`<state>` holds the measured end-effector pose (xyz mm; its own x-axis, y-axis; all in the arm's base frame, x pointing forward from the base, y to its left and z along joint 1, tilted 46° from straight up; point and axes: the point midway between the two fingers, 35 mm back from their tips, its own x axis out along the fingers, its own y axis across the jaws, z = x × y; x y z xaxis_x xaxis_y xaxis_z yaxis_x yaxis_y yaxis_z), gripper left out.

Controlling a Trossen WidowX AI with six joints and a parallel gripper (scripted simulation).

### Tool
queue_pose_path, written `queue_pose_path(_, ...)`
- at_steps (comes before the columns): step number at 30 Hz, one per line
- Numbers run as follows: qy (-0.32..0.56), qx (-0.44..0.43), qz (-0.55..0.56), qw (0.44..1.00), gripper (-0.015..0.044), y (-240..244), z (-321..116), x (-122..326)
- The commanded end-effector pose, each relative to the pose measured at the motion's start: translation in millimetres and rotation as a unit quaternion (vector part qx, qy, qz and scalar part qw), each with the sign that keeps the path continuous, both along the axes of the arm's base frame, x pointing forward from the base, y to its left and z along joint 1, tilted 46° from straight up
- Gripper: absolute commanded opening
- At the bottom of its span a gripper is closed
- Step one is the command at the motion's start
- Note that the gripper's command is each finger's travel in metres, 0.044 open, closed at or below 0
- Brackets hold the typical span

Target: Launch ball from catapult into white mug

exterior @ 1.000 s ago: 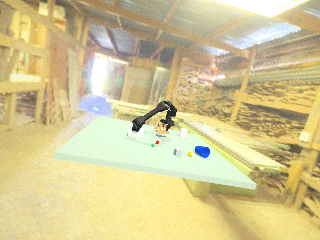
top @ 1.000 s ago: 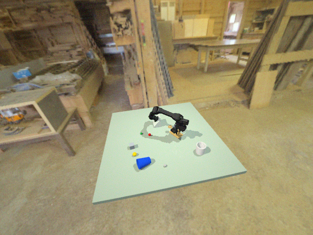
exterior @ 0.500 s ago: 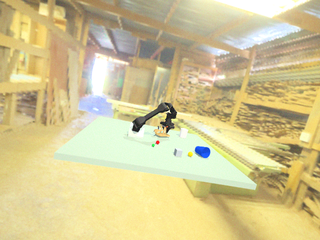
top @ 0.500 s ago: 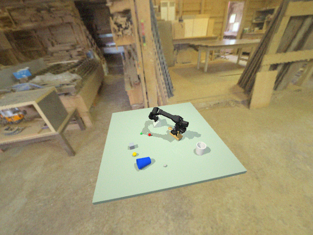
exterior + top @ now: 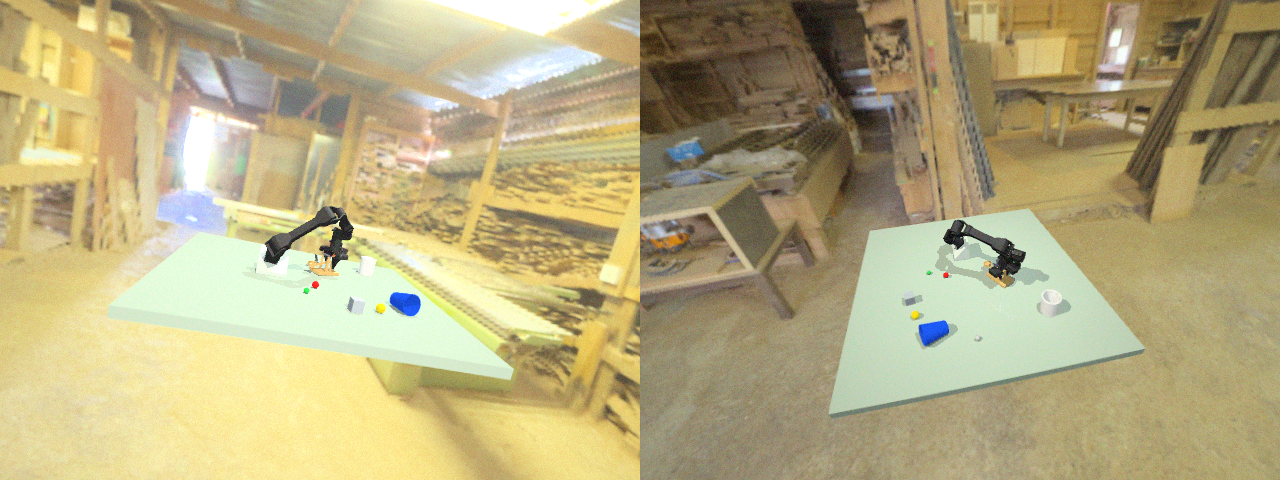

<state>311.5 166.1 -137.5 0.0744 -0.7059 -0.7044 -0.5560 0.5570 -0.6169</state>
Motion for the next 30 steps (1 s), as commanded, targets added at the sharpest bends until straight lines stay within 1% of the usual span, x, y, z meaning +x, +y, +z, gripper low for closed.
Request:
queue_pose_path(1, -0.001, 0.001, 0.001, 1.000, 0.0053, 1.3, 0.8, 0.0)
queue_pose_path(13, -0.001, 0.001, 0.001, 1.000, 0.0368, 1.3, 0.8, 0.0)
queue_pose_path(16, -0.001, 0.002, 0.001, 1.000, 0.0440, 17.1, 13.9, 0.6)
queue_pose_path(20, 0.001, 0.002, 0.000, 1.000, 0.0440, 58.1, 54.5, -4.7)
queue_pose_path(22, 0.001, 0.002, 0.000, 1.000, 0.0440, 70.0, 68.6, -8.4)
queue_pose_path(25, 0.001, 0.002, 0.000, 1.000, 0.0440, 71.4, 70.4, -8.9)
queue_pose_path(26, -0.002, 0.004, 0.005, 1.000, 0.0440, 63.3, 58.9, -4.9)
queue_pose_path(30, -0.002, 0.004, 0.007, 1.000, 0.0440, 65.0, 60.5, -5.2)
